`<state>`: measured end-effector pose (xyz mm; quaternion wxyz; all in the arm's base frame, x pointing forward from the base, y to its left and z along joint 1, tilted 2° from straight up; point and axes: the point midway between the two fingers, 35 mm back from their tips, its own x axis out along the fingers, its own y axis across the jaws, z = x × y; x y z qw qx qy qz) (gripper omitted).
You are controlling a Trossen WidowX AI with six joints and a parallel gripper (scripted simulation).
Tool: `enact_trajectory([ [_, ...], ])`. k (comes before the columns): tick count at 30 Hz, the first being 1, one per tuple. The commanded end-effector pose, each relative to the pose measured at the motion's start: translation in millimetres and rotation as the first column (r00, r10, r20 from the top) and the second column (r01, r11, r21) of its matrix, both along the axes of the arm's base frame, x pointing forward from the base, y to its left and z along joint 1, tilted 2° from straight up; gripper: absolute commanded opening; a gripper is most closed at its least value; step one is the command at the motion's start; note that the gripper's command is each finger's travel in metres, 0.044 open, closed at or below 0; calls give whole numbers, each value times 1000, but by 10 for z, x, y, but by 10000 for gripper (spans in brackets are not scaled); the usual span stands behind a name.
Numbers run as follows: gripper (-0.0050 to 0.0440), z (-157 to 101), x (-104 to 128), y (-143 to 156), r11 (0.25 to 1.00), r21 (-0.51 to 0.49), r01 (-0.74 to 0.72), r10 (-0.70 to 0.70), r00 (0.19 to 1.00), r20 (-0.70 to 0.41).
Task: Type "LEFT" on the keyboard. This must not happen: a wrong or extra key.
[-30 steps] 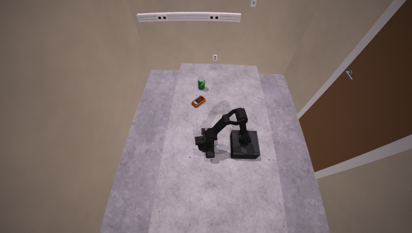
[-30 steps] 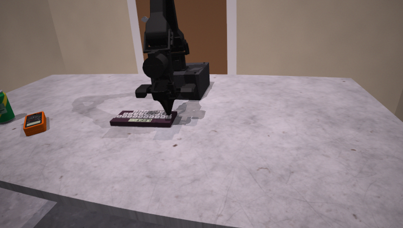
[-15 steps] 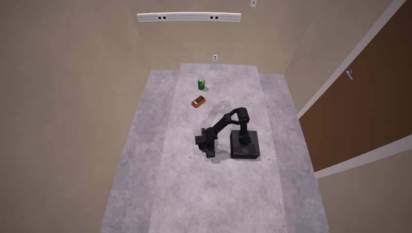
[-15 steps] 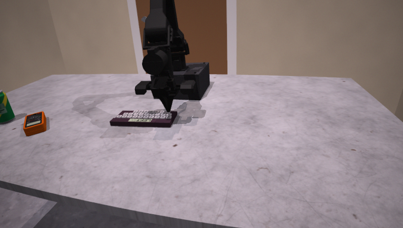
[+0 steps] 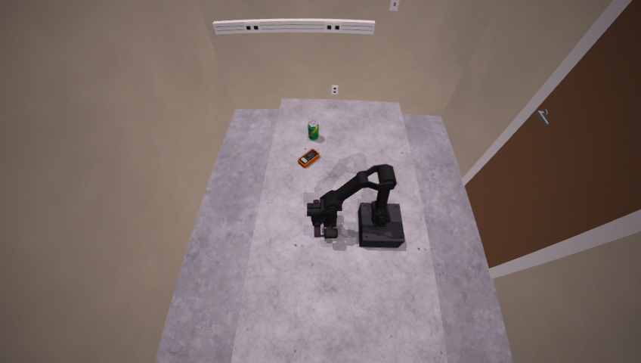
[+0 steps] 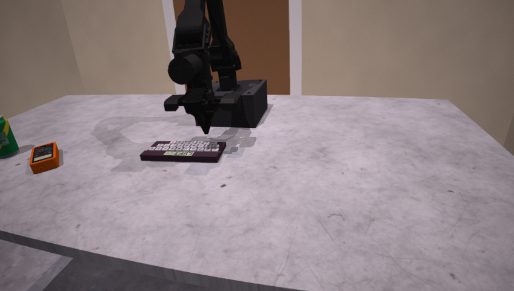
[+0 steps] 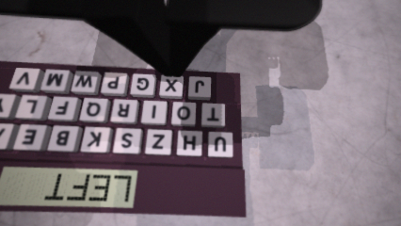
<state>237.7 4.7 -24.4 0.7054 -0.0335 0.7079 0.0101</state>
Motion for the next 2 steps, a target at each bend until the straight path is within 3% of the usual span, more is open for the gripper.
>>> enact_trajectory([
  [1, -50, 29, -112, -209, 1000, 0, -3, 3, 1000, 19],
  [2, -50, 29, -112, -209, 1000, 0, -3, 3, 1000, 19],
])
